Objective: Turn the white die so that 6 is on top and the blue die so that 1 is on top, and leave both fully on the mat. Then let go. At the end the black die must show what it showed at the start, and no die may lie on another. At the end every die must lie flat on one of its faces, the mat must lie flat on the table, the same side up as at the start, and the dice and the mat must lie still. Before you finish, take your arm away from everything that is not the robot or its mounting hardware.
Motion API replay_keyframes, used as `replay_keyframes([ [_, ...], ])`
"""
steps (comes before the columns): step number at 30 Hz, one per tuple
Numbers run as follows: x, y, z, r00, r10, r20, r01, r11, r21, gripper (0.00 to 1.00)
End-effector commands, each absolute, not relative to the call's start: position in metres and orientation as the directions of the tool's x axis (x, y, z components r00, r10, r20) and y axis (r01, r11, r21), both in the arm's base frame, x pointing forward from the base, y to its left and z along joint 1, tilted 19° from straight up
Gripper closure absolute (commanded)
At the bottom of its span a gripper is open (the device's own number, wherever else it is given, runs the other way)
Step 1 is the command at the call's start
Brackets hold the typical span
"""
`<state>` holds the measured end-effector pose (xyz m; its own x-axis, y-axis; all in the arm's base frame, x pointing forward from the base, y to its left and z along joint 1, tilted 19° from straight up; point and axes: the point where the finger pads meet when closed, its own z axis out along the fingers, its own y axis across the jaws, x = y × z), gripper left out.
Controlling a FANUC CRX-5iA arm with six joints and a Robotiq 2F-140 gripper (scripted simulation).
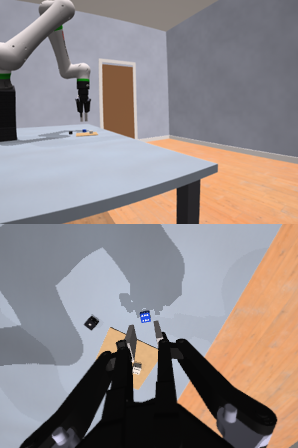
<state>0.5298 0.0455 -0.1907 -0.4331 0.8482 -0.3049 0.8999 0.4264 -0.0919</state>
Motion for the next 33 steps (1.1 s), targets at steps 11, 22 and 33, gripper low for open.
replay_keyframes([
  [11, 0.53, 0.044, -0.196, -0.433, 0.848, -0.305, 0.9, 0.426, -0.092, 0.79],
  [22, 0.531, 0.04, -0.206, -0.433, 0.848, -0.305, 0.9, 0.426, -0.092, 0.79],
  [33, 0.532, 0.036, -0.22, -0.433, 0.848, -0.305, 0.9, 0.426, -0.092, 0.79],
])
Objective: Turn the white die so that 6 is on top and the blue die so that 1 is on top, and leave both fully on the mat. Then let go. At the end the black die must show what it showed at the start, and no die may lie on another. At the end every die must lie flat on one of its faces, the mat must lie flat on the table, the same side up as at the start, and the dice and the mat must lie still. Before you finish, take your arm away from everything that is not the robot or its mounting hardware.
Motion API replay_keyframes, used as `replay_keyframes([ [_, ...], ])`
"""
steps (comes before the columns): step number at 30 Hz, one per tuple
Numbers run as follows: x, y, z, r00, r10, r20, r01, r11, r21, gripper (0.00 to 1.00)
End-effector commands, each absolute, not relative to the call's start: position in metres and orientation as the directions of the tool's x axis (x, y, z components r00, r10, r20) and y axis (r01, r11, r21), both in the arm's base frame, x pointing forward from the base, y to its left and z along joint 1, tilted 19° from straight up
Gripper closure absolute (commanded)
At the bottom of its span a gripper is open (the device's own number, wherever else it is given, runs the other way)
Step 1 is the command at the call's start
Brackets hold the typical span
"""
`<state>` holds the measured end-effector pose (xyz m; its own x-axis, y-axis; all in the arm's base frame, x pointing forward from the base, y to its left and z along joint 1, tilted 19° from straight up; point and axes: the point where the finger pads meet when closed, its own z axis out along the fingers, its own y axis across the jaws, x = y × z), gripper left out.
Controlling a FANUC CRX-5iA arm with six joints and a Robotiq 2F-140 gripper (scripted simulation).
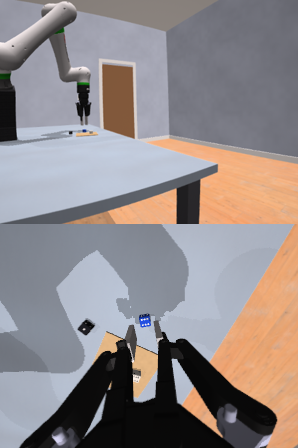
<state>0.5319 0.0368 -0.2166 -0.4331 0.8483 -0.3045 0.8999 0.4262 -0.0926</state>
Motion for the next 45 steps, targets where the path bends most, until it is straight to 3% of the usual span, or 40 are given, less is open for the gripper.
replay_keyframes([
  [1, 0.532, 0.035, -0.221, -0.433, 0.848, -0.305, 0.9, 0.426, -0.092, 0.79],
  [45, 0.534, 0.029, -0.239, -0.433, 0.848, -0.305, 0.9, 0.426, -0.092, 0.79],
])
